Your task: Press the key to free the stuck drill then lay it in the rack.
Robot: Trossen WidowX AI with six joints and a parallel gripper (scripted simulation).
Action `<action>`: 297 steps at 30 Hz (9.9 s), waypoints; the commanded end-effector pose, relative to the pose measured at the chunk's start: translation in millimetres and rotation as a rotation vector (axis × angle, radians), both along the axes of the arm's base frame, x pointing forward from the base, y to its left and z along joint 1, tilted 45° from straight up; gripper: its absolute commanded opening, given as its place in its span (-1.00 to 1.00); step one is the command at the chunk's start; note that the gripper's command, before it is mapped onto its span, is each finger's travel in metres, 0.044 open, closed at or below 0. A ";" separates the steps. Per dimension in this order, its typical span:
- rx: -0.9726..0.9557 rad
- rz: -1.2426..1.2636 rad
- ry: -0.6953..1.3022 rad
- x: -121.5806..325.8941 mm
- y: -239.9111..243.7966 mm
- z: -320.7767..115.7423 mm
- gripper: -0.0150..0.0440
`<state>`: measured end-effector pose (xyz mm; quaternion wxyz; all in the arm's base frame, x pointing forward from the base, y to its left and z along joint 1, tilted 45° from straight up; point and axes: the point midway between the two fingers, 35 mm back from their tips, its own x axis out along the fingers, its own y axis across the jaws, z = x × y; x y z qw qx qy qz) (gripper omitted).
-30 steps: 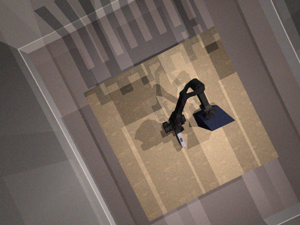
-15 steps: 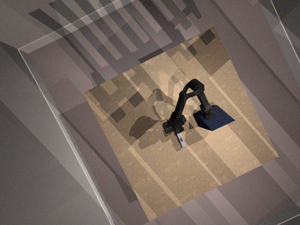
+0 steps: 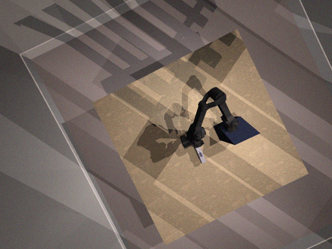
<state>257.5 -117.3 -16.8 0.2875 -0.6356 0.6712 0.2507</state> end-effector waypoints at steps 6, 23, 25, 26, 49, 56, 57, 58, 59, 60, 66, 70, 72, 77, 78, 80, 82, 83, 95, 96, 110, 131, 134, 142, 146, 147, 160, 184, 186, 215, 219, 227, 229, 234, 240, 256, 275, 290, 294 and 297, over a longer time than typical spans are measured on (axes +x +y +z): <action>-0.002 -0.006 -0.007 -1.5 1.8 1.6 -0.49; -0.002 -0.006 -0.007 -1.9 -6.9 11.5 -0.49; -0.002 -0.006 -0.007 -2.2 -8.9 13.9 -0.49; -0.002 -0.006 -0.007 -2.3 -9.9 15.1 -0.49; -0.004 -0.006 -0.007 -3.9 -32.8 41.7 -0.49; -0.004 -0.006 -0.007 -4.4 -40.5 50.4 -0.49; -0.004 -0.006 -0.007 -4.4 -40.9 50.9 -0.49; -0.004 -0.006 -0.007 -4.4 -41.6 51.7 -0.49; -0.004 -0.006 -0.007 -4.5 -42.6 52.8 -0.49; -0.004 -0.006 -0.007 -4.6 -43.6 54.0 -0.49; -0.004 -0.006 -0.007 -7.0 -40.8 54.7 -0.49; -0.004 -0.006 -0.007 -7.3 -39.1 56.1 -0.49; -0.004 -0.006 -0.007 -7.6 -38.3 56.8 -0.49; -0.004 -0.006 -0.007 -8.4 -36.0 58.2 -0.49; -0.004 -0.006 -0.007 -8.5 -35.6 58.5 -0.49; -0.004 -0.006 -0.007 -8.9 -34.7 59.1 -0.49; -0.004 -0.006 -0.007 -9.2 -33.7 59.6 -0.49; -0.004 -0.006 -0.007 -9.3 -33.3 59.9 -0.49; -0.004 -0.006 -0.007 -11.0 -27.5 62.9 -0.49; -0.004 -0.006 -0.007 -11.1 -27.1 63.2 -0.49; -0.003 -0.006 -0.007 -12.5 -20.6 66.6 -0.49; -0.003 -0.006 -0.007 -13.3 -13.0 71.5 -0.49; -0.003 -0.006 -0.007 -13.3 -12.0 72.3 -0.49; -0.002 -0.006 -0.007 -13.1 -9.8 74.2 -0.49; -0.002 -0.006 -0.007 -12.9 -8.9 75.0 -0.49; -0.002 -0.006 -0.007 -12.8 -8.7 75.3 -0.49; -0.002 -0.006 -0.007 -11.5 -6.8 77.8 -0.49; -0.002 -0.006 -0.006 -31.0 -10.2 81.0 -0.49; -0.003 -0.006 -0.006 -34.4 -10.9 81.3 -0.49; -0.003 -0.006 -0.003 -82.9 -19.3 83.9 -0.49; -0.003 -0.006 -0.003 -81.6 -23.0 80.8 -0.49; -0.004 -0.006 -0.003 -81.4 -33.8 71.4 -0.49; -0.004 -0.006 -0.003 -81.8 -35.5 68.9 -0.49; -0.004 -0.006 -0.003 -83.6 -37.2 63.9 -0.49; -0.004 -0.006 -0.003 -82.9 -41.2 61.7 -0.49; -0.005 -0.006 -0.003 -82.2 -55.9 50.2 -0.49; -0.005 -0.006 -0.002 -85.9 -57.3 40.6 -0.49; -0.015 -0.010 -0.010 -83.6 -60.0 44.2 0.84; -0.010 -0.008 -0.007 -83.1 -53.2 50.4 1.00; -0.005 -0.007 -0.003 -84.5 -41.4 59.5 1.00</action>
